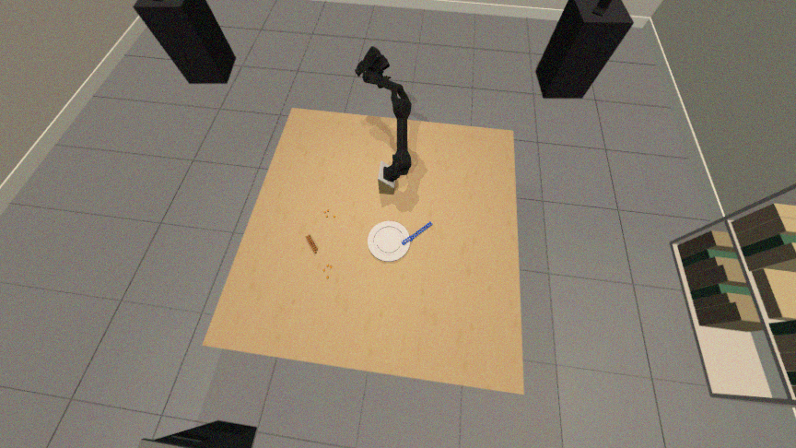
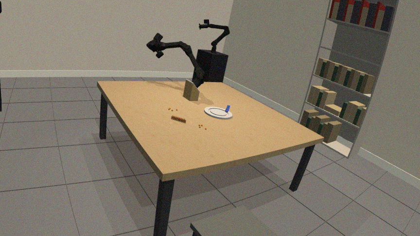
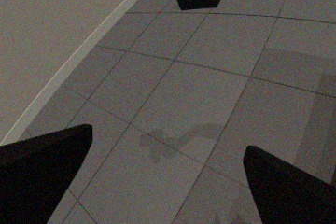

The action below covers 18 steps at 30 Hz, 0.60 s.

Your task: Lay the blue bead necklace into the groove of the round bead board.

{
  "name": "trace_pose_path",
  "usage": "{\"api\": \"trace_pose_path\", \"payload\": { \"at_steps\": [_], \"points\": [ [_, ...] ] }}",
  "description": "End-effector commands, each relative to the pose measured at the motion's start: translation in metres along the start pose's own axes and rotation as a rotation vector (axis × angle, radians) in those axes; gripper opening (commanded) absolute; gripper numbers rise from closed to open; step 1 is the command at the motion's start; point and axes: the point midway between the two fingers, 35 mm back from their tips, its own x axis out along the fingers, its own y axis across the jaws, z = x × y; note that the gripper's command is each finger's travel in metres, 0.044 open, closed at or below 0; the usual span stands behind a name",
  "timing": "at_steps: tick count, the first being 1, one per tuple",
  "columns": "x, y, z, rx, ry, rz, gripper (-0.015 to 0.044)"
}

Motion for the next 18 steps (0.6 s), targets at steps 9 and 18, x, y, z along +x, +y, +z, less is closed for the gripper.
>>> {"api": "trace_pose_path", "payload": {
  "at_steps": [9, 18],
  "points": [
    [-0.048, 0.023, -0.001, -0.034, 0.038, 0.152, 0.0250],
    [-0.102, 0.040, 0.000, -0.088, 0.084, 0.322, 0.0250]
  ]
}}
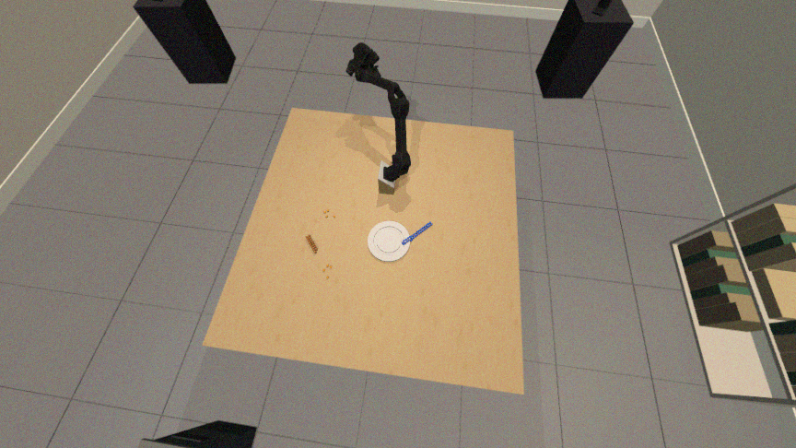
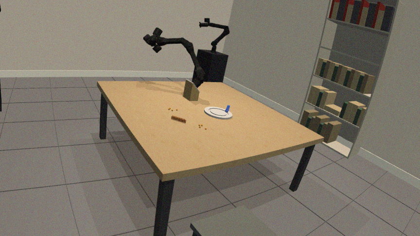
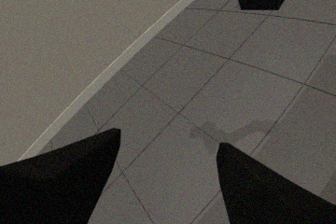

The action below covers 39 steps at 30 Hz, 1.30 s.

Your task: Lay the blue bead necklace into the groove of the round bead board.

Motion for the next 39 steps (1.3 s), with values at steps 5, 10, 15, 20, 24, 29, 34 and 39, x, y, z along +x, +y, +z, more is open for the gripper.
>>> {"api": "trace_pose_path", "payload": {
  "at_steps": [5, 10, 15, 20, 24, 29, 34, 39],
  "points": [
    [-0.049, 0.026, -0.002, -0.045, 0.045, 0.161, 0.0250],
    [-0.084, 0.041, -0.006, -0.069, 0.073, 0.261, 0.0250],
    [-0.120, 0.053, -0.009, -0.094, 0.101, 0.360, 0.0250],
    [-0.157, 0.063, -0.013, -0.121, 0.130, 0.458, 0.0250],
    [-0.187, 0.068, -0.017, -0.143, 0.154, 0.534, 0.0250],
    [-0.225, 0.072, -0.022, -0.172, 0.185, 0.629, 0.0250],
    [-0.258, 0.071, -0.024, -0.220, 0.200, 0.704, 0.0250],
    [-0.288, 0.067, -0.025, -0.294, 0.195, 0.770, 0.0250]
  ]
}}
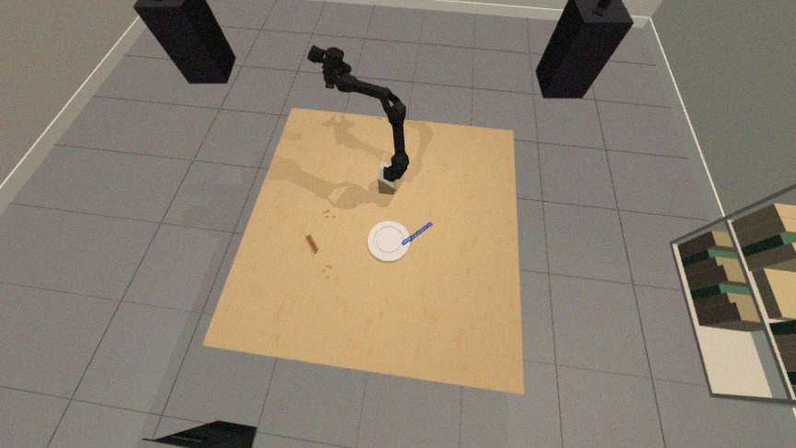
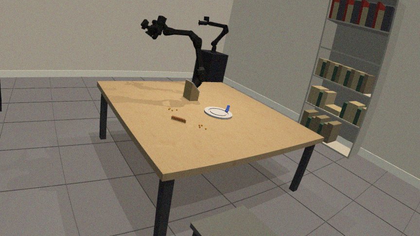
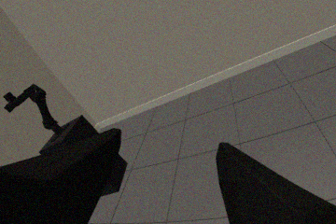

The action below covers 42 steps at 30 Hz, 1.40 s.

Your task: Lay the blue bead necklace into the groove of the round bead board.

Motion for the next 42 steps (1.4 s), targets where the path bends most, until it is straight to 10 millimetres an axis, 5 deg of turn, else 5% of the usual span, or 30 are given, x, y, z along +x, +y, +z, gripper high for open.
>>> {"api": "trace_pose_path", "payload": {
  "at_steps": [1, 23, 42],
  "points": [
    [-0.024, 0.018, -0.005, -0.053, 0.019, 0.067, 0.0250],
    [-0.166, 0.099, -0.053, -0.196, 0.164, 0.471, 0.0250],
    [-0.299, 0.119, -0.104, -0.346, 0.317, 0.775, 0.0250]
  ]
}}
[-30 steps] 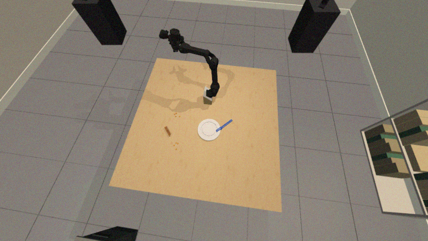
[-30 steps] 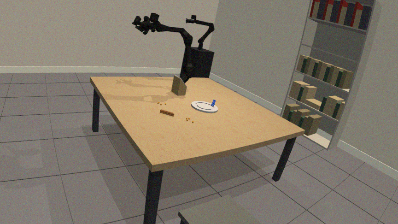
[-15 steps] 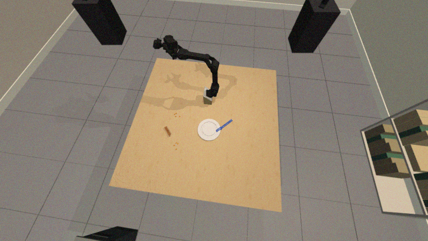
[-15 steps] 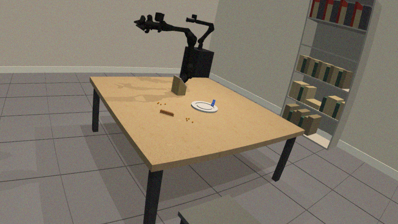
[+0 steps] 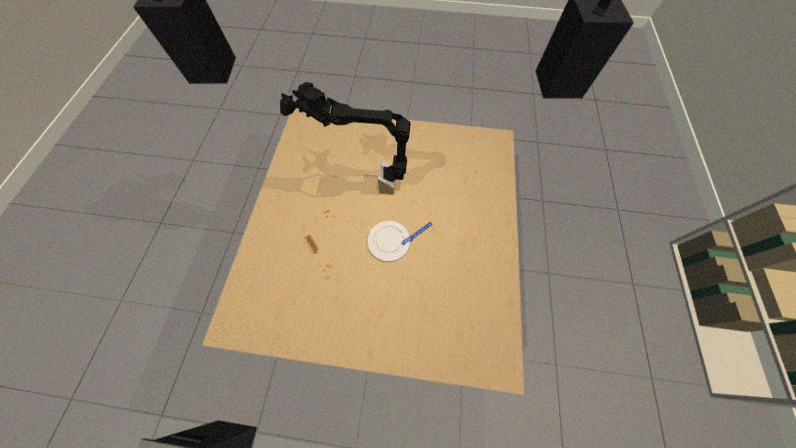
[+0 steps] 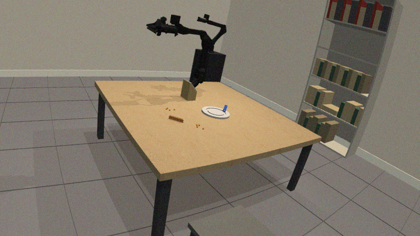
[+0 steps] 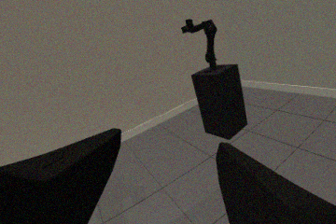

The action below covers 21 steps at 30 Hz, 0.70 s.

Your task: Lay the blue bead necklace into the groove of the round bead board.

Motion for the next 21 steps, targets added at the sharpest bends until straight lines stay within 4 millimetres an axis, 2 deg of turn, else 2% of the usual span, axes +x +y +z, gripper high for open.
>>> {"api": "trace_pose_path", "payload": {
  "at_steps": [1, 11, 21],
  "points": [
    [-0.019, 0.025, -0.016, -0.032, 0.040, 0.071, 0.0250],
    [-0.065, 0.074, -0.055, -0.112, 0.135, 0.224, 0.0250],
    [-0.118, 0.112, -0.098, -0.195, 0.234, 0.366, 0.0250]
  ]
}}
